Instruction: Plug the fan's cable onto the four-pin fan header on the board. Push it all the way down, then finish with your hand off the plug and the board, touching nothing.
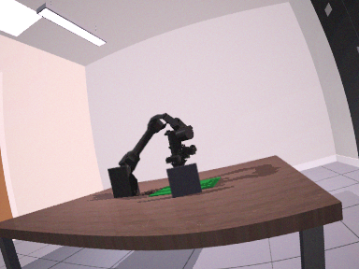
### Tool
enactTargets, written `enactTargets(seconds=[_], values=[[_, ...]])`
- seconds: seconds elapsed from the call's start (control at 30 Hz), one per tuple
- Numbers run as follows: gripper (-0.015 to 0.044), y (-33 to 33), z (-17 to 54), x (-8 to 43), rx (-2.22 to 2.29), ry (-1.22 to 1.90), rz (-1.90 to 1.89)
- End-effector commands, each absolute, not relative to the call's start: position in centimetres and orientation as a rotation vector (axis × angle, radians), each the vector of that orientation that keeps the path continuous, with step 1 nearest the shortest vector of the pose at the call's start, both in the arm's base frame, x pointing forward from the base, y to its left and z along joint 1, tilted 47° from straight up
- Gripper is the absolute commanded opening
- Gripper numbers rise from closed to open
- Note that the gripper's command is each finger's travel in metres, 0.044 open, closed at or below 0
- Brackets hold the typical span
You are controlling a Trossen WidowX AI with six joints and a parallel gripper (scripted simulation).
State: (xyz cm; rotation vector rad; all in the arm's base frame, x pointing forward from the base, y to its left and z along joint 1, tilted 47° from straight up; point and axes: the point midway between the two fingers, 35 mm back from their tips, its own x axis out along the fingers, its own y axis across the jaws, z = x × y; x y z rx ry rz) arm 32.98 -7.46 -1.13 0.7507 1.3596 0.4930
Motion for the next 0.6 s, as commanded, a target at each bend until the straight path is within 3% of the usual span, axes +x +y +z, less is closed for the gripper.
enactTargets(seconds=[0.0, 0.57], values=[[0.0000, -7.48, -1.19, 32.72, 0.765, 1.369, 0.478], [0.0000, -7.50, -1.14, 32.04, 0.770, 1.371, 0.474]])
